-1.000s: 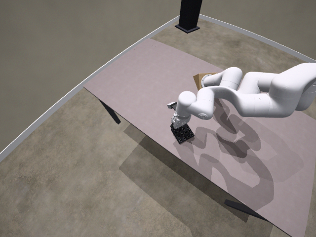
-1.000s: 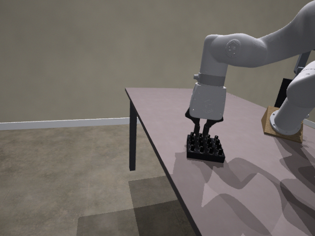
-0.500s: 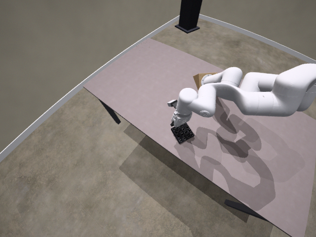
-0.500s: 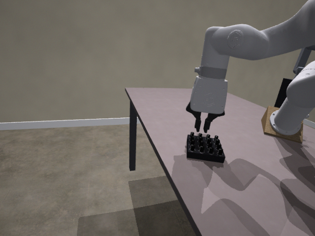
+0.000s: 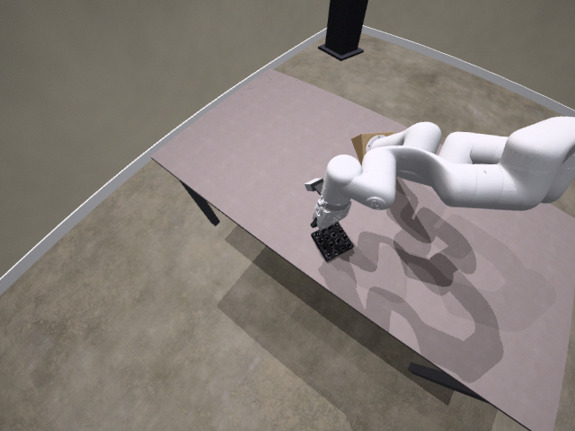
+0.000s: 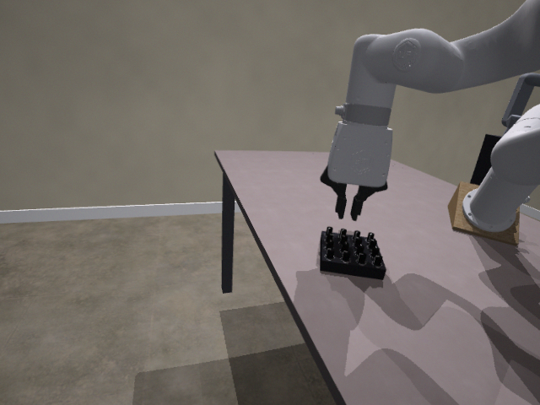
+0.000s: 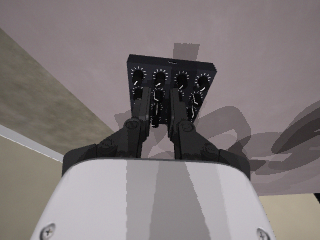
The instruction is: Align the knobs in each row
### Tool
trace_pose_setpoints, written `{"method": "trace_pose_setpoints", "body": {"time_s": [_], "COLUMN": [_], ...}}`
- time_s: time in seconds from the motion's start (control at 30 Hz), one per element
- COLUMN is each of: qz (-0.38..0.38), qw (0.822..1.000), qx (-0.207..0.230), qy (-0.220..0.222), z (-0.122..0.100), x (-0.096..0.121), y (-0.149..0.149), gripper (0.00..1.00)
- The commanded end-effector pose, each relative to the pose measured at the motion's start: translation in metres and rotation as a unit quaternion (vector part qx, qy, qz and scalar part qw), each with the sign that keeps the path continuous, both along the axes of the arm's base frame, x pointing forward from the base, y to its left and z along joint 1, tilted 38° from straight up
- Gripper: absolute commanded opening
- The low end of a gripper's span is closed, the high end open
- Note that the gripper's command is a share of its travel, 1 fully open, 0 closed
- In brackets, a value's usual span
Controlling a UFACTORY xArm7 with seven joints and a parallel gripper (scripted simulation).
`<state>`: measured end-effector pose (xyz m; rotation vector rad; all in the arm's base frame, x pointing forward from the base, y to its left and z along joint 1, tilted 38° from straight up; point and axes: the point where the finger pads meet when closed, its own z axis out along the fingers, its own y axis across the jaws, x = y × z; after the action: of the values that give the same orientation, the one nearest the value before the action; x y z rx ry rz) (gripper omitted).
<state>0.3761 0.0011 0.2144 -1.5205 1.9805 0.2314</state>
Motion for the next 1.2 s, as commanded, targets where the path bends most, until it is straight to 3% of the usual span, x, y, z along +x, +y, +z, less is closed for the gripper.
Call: {"method": "trace_pose_setpoints", "body": {"time_s": [0.0,0.33,0.73,0.8,1.17], "qz": [-0.001,-0.014,-0.172,-0.172,-0.326], "qw": [1.0,1.0,0.976,0.976,0.912], "qx": [0.0,0.006,0.08,0.08,0.152], "qy": [-0.001,0.006,0.104,0.104,0.199], "z": [0.0011,0.0015,0.0058,0.0058,0.0096], "x": [0.0005,0.0004,-0.0013,-0.0013,-0.003], "y": [-0.0011,-0.0013,-0.0039,-0.0039,-0.0063], "gripper": [0.19,0.19,0.19,0.19,0.19]}}
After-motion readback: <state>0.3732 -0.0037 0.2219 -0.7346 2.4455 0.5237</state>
